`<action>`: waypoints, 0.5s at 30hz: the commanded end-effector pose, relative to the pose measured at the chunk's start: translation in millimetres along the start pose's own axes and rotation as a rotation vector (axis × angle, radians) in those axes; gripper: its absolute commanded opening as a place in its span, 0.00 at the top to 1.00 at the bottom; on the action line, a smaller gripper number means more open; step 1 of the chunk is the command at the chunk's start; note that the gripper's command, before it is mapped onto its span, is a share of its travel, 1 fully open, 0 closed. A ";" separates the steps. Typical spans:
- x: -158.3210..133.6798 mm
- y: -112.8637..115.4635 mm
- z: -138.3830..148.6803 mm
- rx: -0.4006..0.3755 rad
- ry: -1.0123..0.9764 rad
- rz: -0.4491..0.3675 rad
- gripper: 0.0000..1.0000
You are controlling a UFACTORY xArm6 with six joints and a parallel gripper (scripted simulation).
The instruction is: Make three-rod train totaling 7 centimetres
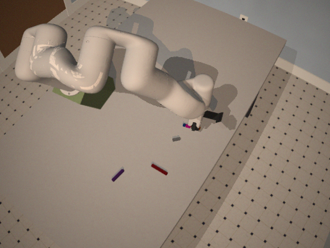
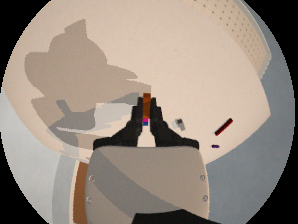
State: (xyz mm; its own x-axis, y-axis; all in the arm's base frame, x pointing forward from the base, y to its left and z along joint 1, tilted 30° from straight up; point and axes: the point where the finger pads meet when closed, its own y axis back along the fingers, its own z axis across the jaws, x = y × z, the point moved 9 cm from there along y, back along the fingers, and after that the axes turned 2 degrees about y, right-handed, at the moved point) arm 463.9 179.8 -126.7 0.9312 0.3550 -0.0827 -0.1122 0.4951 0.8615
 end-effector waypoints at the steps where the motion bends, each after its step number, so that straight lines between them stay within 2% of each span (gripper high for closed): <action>1: 1.5 1.7 0.0 0.001 -0.001 0.004 0.96; 15: 1.5 -3.0 0.0 0.001 -0.001 0.004 0.96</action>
State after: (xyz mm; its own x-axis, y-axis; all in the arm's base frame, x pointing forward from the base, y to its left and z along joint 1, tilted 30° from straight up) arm 464.1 179.0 -128.1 0.9312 0.3551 -0.0825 -0.1125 0.4950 0.8616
